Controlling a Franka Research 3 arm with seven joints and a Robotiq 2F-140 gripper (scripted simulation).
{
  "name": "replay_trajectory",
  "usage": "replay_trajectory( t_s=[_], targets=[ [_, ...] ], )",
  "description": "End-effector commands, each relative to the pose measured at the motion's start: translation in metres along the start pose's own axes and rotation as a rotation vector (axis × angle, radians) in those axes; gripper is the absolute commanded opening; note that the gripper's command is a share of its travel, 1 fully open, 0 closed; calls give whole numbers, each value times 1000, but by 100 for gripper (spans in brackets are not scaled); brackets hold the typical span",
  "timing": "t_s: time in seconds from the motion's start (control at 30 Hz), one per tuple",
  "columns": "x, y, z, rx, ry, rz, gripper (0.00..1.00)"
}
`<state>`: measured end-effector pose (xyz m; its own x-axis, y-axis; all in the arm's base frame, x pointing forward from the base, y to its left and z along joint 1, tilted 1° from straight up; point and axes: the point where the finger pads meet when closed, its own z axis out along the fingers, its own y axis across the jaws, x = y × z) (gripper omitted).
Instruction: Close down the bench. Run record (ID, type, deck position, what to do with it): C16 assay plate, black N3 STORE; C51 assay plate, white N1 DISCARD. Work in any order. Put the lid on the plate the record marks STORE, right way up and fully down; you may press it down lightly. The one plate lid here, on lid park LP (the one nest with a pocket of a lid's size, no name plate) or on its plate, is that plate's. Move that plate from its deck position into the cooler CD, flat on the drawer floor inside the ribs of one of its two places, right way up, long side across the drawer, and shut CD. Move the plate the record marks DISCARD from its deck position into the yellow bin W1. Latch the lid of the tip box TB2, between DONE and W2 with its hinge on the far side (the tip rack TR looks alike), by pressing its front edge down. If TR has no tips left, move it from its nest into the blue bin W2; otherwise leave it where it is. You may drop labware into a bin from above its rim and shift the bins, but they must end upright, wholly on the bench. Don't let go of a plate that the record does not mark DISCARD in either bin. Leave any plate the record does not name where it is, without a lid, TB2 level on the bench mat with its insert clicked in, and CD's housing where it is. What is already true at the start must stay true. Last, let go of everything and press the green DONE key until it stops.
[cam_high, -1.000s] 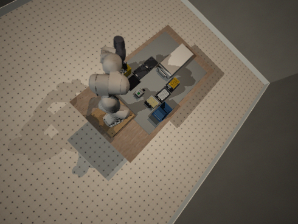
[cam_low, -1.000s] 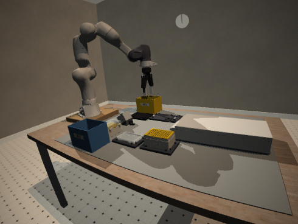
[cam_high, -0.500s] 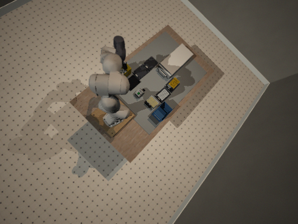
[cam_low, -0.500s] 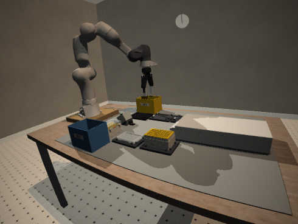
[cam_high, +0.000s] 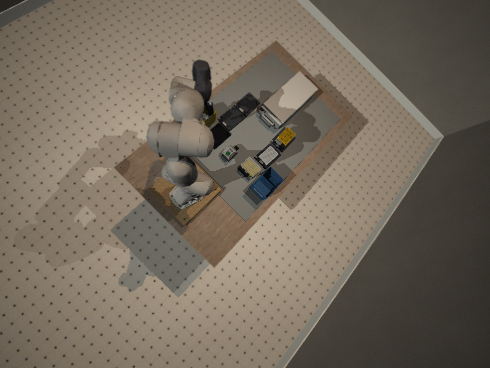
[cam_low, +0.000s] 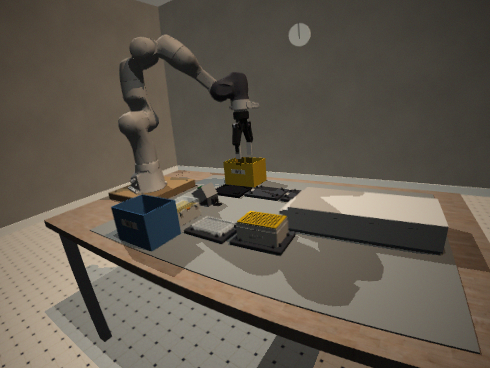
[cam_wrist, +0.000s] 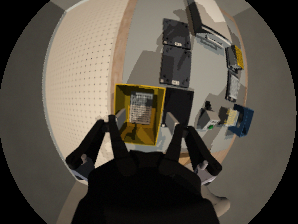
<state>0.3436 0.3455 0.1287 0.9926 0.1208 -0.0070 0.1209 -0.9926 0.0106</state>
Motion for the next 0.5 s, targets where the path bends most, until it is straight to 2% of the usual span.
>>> replay_trajectory(
  t_s=[0.0,0.4,0.47],
  targets=[
    [7,9,-1,2,1,-30,66],
    [35,48,-3,2,1,-30,66],
    [35,48,-3,2,1,-30,66]
  ],
)
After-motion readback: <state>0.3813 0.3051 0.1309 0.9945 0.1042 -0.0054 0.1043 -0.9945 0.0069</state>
